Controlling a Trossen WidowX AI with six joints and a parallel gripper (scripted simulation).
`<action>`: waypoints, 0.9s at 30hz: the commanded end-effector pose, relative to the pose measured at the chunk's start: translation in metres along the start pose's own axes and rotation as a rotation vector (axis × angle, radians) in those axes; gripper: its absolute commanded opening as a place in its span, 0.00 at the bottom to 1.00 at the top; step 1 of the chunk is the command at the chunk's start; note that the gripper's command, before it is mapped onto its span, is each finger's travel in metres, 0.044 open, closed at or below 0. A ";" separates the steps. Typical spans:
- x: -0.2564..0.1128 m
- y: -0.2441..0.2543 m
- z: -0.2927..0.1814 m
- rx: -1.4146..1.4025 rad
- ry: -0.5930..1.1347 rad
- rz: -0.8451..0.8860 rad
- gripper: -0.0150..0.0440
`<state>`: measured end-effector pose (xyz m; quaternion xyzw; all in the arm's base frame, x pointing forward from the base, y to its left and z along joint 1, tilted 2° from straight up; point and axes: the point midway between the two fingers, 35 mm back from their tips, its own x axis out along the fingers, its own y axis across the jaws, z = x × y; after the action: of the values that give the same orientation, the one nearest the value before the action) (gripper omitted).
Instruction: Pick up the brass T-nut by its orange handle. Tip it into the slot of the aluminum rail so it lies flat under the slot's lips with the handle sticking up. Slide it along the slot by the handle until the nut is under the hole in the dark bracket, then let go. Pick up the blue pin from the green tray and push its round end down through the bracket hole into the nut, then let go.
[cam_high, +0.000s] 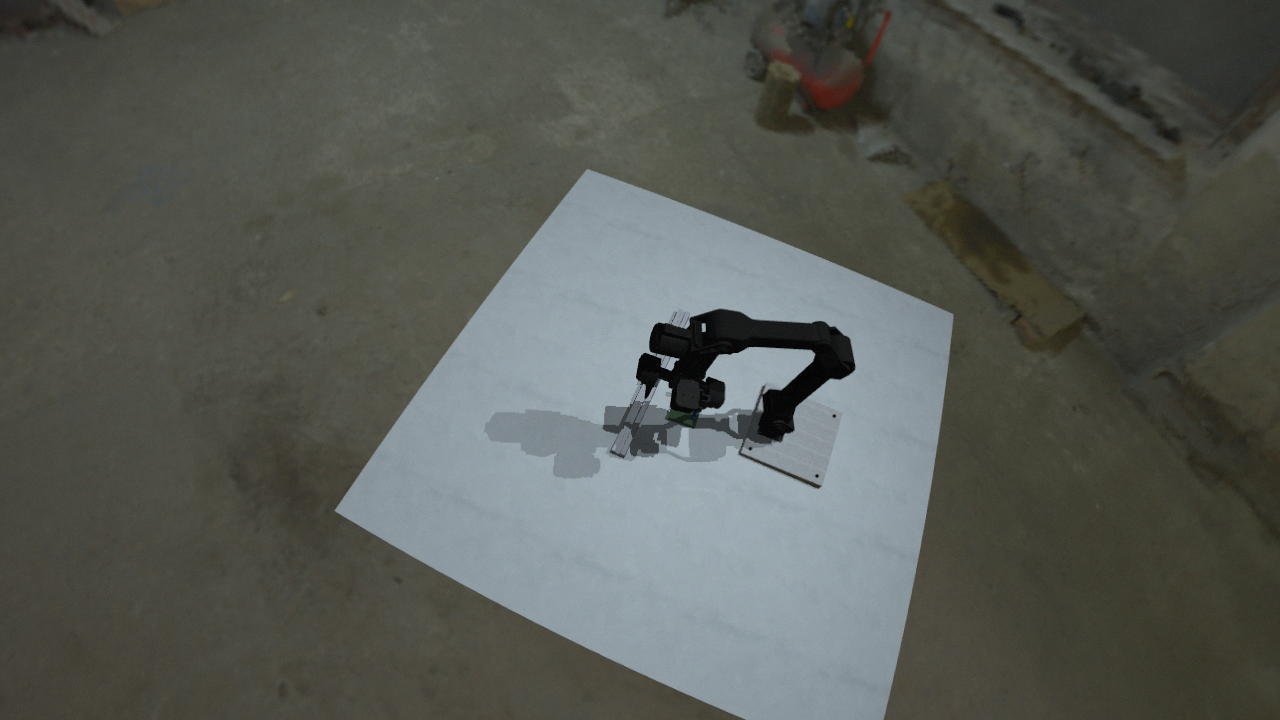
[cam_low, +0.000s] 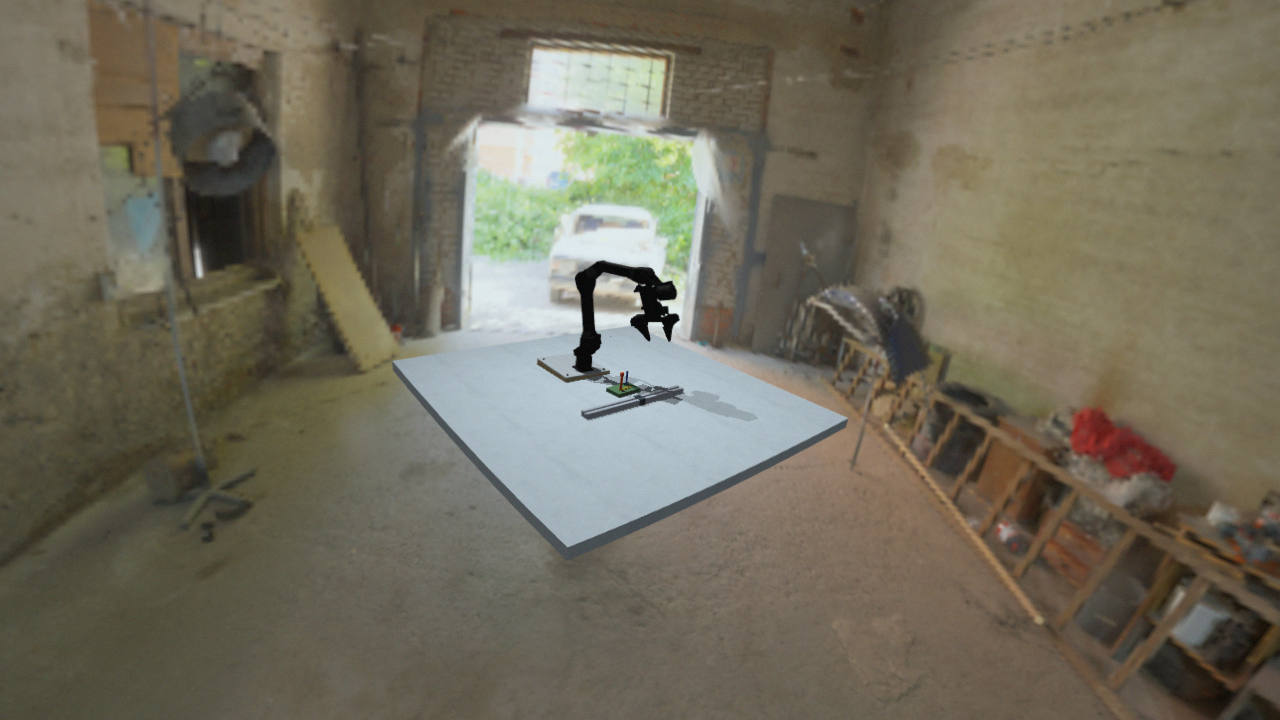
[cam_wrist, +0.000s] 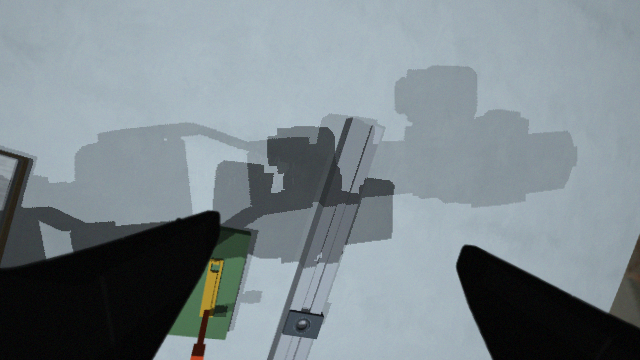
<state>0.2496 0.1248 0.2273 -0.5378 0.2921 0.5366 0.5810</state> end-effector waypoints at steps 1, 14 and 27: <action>0.004 0.015 -0.048 0.040 0.033 0.092 1.00; -0.004 0.057 -0.127 0.146 0.002 0.227 1.00; 0.052 0.071 -0.145 0.146 0.002 0.227 1.00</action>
<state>0.2318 -0.0072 0.1302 -0.4584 0.3912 0.5736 0.5548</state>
